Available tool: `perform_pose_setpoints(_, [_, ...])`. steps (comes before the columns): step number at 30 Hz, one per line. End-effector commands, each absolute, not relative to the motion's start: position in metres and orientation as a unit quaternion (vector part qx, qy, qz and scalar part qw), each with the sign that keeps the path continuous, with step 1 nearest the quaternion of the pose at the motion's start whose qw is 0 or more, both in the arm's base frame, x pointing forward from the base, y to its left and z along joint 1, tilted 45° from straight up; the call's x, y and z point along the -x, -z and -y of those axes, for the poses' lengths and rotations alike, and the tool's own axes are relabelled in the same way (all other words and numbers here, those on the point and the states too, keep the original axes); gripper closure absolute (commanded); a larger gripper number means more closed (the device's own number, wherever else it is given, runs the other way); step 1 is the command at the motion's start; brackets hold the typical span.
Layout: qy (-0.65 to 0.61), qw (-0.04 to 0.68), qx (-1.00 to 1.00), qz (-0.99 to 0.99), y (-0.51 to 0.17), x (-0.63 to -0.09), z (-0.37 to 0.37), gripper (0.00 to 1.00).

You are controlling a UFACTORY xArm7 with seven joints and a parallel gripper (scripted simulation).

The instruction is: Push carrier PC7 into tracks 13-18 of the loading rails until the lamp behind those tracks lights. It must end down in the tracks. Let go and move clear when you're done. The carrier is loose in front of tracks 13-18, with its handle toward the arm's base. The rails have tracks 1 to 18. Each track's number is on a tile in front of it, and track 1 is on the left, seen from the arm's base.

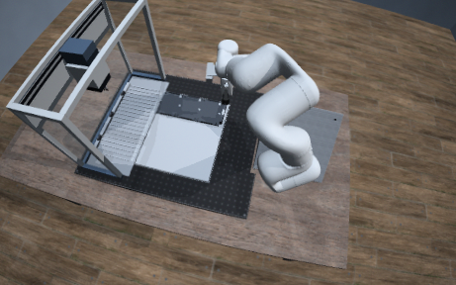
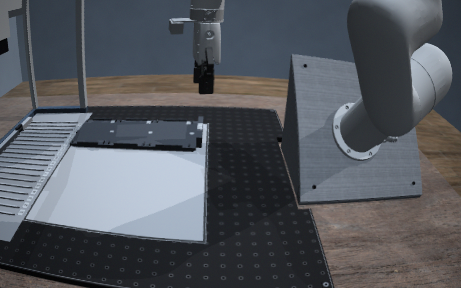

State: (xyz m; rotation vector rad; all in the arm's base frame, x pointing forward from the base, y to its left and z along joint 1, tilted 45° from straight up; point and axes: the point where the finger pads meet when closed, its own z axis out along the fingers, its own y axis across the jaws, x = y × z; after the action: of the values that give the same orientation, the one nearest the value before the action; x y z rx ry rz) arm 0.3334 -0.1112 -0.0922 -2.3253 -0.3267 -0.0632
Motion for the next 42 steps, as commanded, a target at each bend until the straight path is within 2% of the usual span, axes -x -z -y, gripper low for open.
perform_pose_setpoints(1, [0.006,0.379,0.922,0.08,0.084,-0.321,0.108,0.18])
perform_pose_setpoints(7, [-0.013,0.379,0.925,0.031,0.074,-0.299,0.099,0.18])
perform_pose_setpoints(42, [-0.013,0.379,0.925,0.031,0.092,-0.298,0.08,0.18])
